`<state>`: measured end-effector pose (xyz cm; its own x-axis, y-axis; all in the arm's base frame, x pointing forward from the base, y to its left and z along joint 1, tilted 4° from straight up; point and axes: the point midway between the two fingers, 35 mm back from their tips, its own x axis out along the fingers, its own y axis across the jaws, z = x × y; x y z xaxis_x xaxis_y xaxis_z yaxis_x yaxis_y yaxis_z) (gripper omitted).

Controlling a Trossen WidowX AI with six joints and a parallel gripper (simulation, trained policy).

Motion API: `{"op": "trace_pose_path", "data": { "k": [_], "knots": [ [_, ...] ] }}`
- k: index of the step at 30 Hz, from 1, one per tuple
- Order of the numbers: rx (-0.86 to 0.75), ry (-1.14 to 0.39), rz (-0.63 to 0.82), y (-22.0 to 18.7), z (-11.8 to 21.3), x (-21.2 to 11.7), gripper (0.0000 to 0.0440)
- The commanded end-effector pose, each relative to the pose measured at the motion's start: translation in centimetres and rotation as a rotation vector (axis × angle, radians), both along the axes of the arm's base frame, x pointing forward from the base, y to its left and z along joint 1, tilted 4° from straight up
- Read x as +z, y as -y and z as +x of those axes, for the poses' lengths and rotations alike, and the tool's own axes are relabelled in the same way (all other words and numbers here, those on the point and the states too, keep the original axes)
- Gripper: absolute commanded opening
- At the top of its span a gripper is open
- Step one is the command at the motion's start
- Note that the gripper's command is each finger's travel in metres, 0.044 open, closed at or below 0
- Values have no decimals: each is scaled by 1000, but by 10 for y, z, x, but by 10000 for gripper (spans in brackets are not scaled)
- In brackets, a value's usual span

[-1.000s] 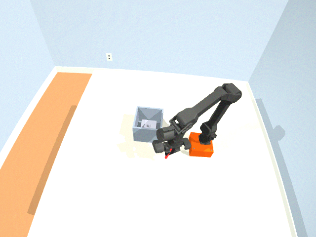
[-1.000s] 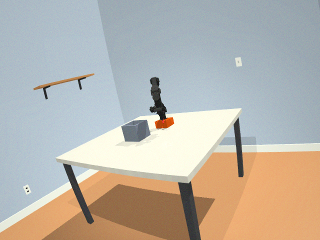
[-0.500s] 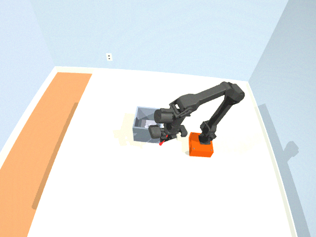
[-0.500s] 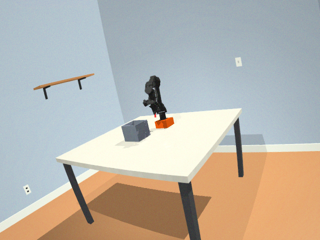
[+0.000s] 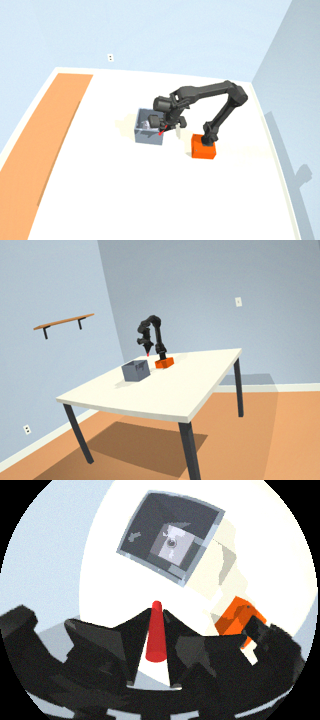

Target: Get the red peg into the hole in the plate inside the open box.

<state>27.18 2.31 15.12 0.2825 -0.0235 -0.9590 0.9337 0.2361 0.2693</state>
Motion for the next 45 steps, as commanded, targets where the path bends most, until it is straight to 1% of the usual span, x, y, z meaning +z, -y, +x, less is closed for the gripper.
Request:
{"op": "trace_pose_path", "data": {
  "k": [1,13,26,36,45],
  "knots": [
    [-9,-10,-20,12,3,1,0],
    [-34,-50,-44,47,11,-2,0],
    [-42,-90,-46,77,20,-12,0],
    [-45,-125,-46,99,26,-33,0],
    [-38,-144,-32,109,31,-57,0]
  ]
}}
